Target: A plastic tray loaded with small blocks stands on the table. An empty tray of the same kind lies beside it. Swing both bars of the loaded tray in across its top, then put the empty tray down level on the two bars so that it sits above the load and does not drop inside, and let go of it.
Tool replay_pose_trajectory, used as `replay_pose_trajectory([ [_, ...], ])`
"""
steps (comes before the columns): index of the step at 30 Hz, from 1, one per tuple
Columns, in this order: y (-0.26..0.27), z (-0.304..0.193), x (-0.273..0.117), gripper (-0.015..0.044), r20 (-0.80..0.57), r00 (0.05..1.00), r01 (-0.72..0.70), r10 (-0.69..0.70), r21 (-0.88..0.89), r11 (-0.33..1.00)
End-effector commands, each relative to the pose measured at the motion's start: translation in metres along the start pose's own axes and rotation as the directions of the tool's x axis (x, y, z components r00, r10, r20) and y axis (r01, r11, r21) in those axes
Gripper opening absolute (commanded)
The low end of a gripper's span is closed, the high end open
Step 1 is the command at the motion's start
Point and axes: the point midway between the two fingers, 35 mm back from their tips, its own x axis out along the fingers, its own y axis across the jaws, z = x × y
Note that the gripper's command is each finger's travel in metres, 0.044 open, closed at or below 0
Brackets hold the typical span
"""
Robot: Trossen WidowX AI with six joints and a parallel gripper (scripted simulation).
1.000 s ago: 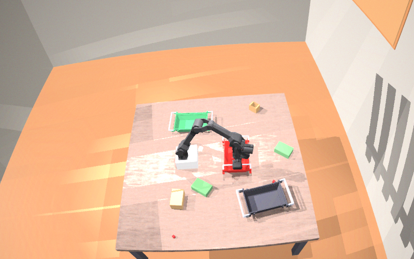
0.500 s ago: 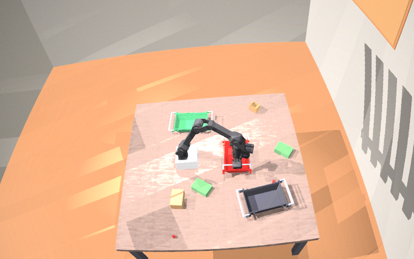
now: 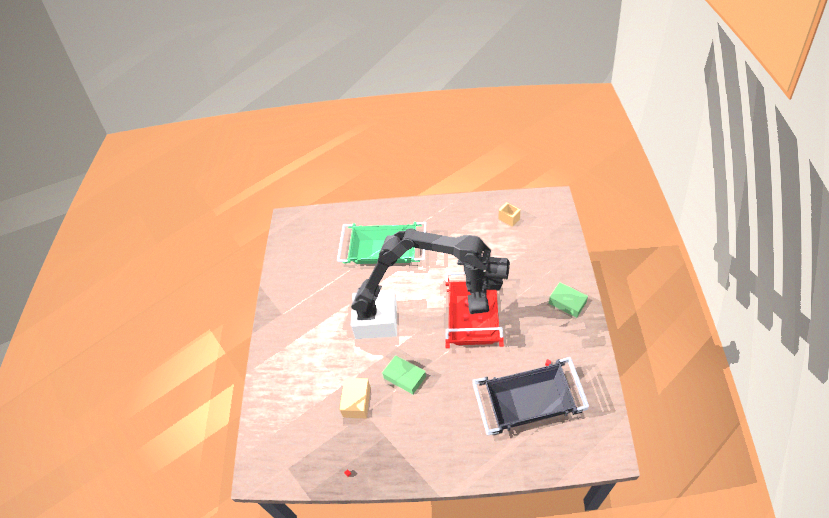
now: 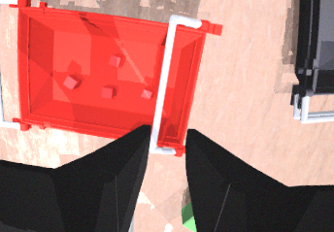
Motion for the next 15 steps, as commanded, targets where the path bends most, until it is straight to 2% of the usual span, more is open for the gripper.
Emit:
replay_pose_trajectory([
  [1, 0.029, 0.009, 0.025, 0.0089, -0.036, 0.999, -0.023, 0.012, -0.327, 0.945],
  [4, 0.058, 0.017, 0.037, 0.0089, -0.035, 0.999, -0.033, 0.013, -0.643, 0.765],
  [8, 0.098, 0.024, 0.054, 0.0089, -0.034, 0.999, -0.038, 0.015, -0.927, 0.374],
  [10, 0.115, 0.025, 0.061, 0.0089, -0.034, 0.999, -0.037, 0.017, -0.983, 0.178],
  [15, 0.143, 0.025, 0.073, 0.0089, -0.034, 0.999, -0.031, 0.019, -0.987, -0.159],
])
